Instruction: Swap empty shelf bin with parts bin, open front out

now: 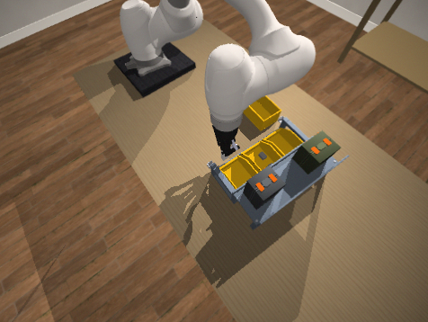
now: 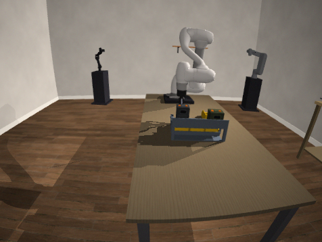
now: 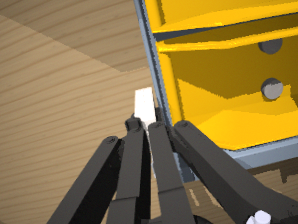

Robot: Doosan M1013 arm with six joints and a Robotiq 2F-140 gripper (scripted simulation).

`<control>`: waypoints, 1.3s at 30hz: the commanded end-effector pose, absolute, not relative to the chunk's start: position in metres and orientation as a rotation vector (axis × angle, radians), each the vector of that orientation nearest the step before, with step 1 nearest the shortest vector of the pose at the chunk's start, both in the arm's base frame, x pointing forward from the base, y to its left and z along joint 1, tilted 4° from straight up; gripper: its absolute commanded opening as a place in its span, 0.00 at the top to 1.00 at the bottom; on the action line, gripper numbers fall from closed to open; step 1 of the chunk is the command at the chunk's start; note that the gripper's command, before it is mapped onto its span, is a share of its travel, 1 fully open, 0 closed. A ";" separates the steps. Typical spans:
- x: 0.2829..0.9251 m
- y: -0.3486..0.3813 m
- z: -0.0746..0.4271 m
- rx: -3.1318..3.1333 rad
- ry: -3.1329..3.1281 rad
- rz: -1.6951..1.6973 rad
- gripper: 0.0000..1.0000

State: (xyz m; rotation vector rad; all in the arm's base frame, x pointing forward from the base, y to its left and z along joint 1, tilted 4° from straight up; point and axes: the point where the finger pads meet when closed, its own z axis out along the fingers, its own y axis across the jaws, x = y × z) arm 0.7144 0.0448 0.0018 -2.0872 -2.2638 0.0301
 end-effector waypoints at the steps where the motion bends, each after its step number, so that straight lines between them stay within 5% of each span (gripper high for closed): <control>1: 0.712 0.045 0.004 -2.087 -2.264 0.030 0.90; 39: 0.712 0.042 0.068 -2.087 -2.264 0.030 0.90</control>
